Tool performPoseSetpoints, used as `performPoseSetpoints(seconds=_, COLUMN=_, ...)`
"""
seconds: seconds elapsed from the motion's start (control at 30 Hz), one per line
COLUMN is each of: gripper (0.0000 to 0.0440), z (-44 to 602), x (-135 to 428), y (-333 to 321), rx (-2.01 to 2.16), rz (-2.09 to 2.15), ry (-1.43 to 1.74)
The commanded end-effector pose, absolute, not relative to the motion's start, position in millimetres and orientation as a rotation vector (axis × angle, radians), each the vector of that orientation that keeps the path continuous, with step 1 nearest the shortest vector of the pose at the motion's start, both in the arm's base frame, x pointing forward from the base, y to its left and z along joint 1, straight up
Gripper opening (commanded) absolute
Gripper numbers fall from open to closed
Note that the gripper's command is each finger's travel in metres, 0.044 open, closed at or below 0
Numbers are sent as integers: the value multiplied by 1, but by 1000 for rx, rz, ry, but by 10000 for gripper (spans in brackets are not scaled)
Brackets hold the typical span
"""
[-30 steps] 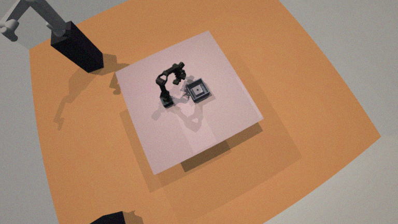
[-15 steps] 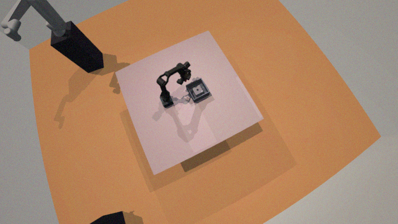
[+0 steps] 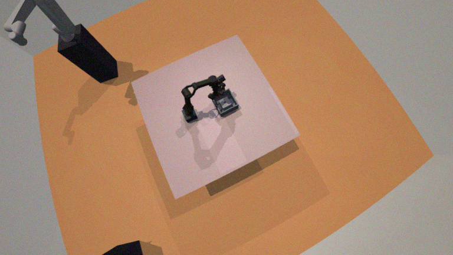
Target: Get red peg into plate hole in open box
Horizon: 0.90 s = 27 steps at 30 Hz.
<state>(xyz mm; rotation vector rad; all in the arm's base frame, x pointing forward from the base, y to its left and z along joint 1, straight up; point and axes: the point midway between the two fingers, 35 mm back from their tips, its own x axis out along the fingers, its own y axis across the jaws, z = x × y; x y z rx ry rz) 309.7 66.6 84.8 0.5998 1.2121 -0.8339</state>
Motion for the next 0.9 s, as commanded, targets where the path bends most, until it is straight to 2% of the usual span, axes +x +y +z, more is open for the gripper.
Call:
performPoseSetpoints(seconds=0.0, gripper=0, z=82, x=324, y=51, rx=604, rz=-838, ry=1200)
performPoseSetpoints(seconds=0.57, gripper=2, z=41, x=353, y=11, rx=573, rz=-741, ry=1293)
performPoseSetpoints(seconds=0.63, gripper=25, z=34, x=352, y=10, rx=565, rz=-727, ry=1318)
performPoseSetpoints(seconds=0.8, gripper=137, z=19, x=352, y=9, rx=560, rz=-704, ry=1366)
performPoseSetpoints(seconds=0.87, gripper=153, z=17, x=355, y=5, rx=555, rz=-695, ry=1372)
